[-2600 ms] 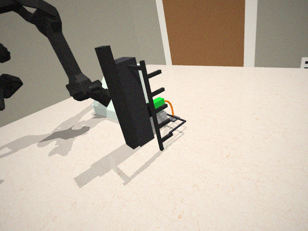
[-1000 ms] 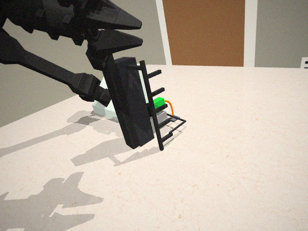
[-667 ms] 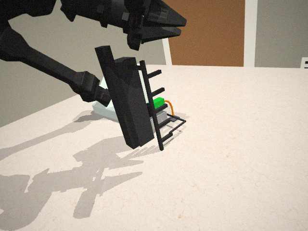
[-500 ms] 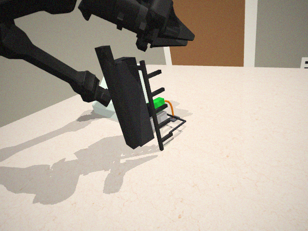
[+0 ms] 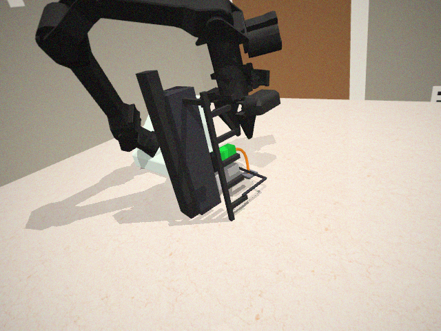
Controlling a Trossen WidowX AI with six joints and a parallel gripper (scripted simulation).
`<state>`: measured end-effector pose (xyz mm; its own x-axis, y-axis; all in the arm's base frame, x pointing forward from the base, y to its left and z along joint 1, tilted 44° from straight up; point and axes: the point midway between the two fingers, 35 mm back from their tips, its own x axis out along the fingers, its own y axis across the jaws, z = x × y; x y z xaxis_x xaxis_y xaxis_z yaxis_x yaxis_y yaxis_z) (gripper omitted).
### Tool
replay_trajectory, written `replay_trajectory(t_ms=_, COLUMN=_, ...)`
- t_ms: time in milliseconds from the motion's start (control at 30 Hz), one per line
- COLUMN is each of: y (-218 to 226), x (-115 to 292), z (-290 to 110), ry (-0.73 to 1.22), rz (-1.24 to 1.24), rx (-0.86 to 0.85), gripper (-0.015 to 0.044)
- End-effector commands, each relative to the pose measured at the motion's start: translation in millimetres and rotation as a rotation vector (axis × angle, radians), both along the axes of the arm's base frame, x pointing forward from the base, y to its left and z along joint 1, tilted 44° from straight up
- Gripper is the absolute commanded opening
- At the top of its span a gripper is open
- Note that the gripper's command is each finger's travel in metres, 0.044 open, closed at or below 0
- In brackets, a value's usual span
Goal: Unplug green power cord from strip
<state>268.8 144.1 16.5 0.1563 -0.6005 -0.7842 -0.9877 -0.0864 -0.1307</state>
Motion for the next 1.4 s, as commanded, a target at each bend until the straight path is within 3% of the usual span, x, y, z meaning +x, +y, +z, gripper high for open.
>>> replay_trajectory(t_ms=0, y=-8, x=-6, z=-3, ry=0.002, rz=-0.001, rx=-0.080, gripper=0.0160)
replay_trajectory(t_ms=1367, y=-39, x=-6, z=22, ry=0.003, rz=-0.001, rx=-0.083, gripper=0.0160)
